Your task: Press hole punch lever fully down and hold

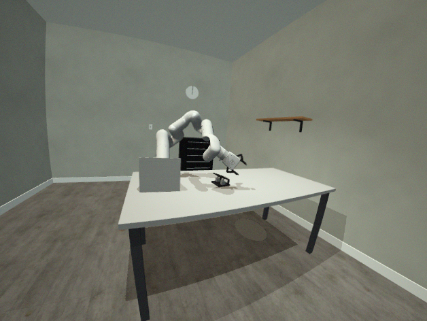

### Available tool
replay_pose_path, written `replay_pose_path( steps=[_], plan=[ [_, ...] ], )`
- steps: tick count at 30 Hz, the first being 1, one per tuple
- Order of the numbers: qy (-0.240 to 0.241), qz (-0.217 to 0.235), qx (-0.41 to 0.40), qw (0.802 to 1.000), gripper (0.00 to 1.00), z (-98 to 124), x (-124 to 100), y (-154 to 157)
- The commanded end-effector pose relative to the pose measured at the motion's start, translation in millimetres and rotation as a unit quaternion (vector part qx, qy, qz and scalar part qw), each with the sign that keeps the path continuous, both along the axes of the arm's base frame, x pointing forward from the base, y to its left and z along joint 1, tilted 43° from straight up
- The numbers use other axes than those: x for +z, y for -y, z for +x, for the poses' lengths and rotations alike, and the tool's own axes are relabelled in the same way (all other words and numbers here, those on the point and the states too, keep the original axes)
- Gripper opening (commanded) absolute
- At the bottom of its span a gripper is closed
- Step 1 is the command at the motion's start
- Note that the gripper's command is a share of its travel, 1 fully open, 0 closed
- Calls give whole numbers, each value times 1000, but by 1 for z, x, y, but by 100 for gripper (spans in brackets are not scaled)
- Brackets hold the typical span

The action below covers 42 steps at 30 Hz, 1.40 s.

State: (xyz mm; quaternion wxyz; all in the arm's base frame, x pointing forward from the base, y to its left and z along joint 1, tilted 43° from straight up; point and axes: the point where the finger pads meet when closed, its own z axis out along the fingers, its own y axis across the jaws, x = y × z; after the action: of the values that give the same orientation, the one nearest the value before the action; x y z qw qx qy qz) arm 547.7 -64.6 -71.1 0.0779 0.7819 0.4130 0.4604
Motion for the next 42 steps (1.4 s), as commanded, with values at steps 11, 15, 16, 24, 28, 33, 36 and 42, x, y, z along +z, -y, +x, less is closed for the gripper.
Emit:
replay_pose_path(
  steps=[11, 15, 16, 24, 28, 33, 36, 42],
  plan=[
    [2, -1, -1, 1000, 100, 1, 1, 1],
    [2, -1, -1, 1000, 100, 1, 1, 1],
    [2, -1, -1, 1000, 100, 1, 1, 1],
    [22, -14, 48, 998, 100, 6, 14, -15],
    [52, -35, 116, 991, 100, 9, 31, -37],
    [77, -54, 175, 980, 100, 9, 44, -55],
    [99, -72, 227, 966, 100, 7, 56, -70],
    [132, -100, 305, 938, 100, -1, 70, -91]
  ],
)
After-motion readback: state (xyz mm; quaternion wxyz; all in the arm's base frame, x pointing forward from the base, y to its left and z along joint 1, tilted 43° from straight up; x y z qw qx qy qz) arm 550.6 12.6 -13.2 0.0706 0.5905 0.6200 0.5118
